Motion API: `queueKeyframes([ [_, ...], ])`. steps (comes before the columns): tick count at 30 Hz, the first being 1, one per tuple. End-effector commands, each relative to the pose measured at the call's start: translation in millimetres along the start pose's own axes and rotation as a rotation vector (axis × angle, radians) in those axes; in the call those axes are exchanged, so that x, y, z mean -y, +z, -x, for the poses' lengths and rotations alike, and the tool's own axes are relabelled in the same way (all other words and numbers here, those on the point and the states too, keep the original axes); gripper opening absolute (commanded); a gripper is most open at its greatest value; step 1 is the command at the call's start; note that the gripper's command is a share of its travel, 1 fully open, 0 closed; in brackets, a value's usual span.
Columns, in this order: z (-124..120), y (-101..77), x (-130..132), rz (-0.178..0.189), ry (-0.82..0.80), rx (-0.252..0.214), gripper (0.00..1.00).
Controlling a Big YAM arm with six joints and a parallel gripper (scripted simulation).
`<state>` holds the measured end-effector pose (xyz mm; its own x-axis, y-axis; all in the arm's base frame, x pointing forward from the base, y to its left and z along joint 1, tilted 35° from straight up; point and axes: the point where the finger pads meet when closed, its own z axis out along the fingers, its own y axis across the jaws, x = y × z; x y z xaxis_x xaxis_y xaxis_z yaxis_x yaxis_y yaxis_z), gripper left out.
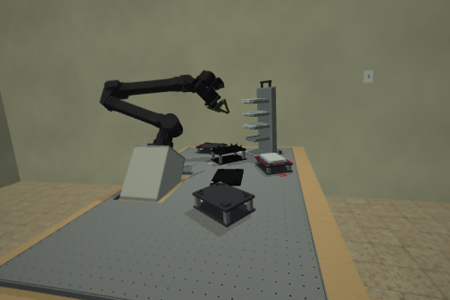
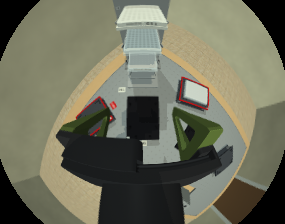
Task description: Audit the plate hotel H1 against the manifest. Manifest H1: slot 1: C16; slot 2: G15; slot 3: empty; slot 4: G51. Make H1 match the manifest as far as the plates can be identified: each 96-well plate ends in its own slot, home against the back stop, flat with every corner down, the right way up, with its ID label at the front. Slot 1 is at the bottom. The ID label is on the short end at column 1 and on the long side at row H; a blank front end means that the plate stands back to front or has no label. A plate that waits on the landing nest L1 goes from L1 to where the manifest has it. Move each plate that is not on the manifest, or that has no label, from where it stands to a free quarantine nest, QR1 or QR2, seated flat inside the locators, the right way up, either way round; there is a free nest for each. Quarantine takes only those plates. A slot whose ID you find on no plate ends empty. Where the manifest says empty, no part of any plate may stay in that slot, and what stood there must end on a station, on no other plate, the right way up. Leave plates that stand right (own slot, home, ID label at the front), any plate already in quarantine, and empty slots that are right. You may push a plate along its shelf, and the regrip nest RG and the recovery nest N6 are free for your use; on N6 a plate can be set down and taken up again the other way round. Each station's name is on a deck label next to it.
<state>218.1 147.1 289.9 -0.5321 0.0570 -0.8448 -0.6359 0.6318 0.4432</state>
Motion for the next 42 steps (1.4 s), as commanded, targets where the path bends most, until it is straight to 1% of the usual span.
queueKeyframes([
  [1,35.1,-17.8,-9.3,-0.019,-0.054,0.038,1.00],
  [3,35.1,-17.8,-9.3,-0.019,-0.054,0.038,1.00],
  [4,37.9,-21.8,-11.4,-0.018,-0.062,0.044,1.00],
  [9,44.8,-28.5,-9.3,-0.020,-0.055,0.035,1.00],
  [10,42.9,-28.4,-15.0,-0.015,-0.073,0.044,1.00],
  [11,20.3,-15.9,-4.5,-0.006,-0.047,0.024,1.00],
  [18,3.9,1.8,-2.9,-0.005,-0.028,0.022,1.00],
  [20,3.9,1.8,-2.9,-0.005,-0.028,0.022,1.00],
  [26,-9.3,15.2,-3.5,-0.003,-0.028,0.026,1.00],
  [29,-9.4,15.4,-3.2,-0.003,-0.028,0.025,1.00],
  [30,-8.5,14.7,-1.0,-0.011,-0.025,0.029,1.00],
  [31,-9.8,18.6,0.3,-0.009,-0.017,0.016,1.00],
  [37,-6.4,22.7,-0.8,-0.006,-0.019,0.015,1.00],
  [38,-3.1,23.0,-1.9,-0.005,-0.021,0.019,1.00],
  [41,26.4,17.5,-15.0,0.006,-0.053,0.060,1.00],
  [42,27.6,18.4,-15.1,0.006,-0.053,0.061,1.00],
])
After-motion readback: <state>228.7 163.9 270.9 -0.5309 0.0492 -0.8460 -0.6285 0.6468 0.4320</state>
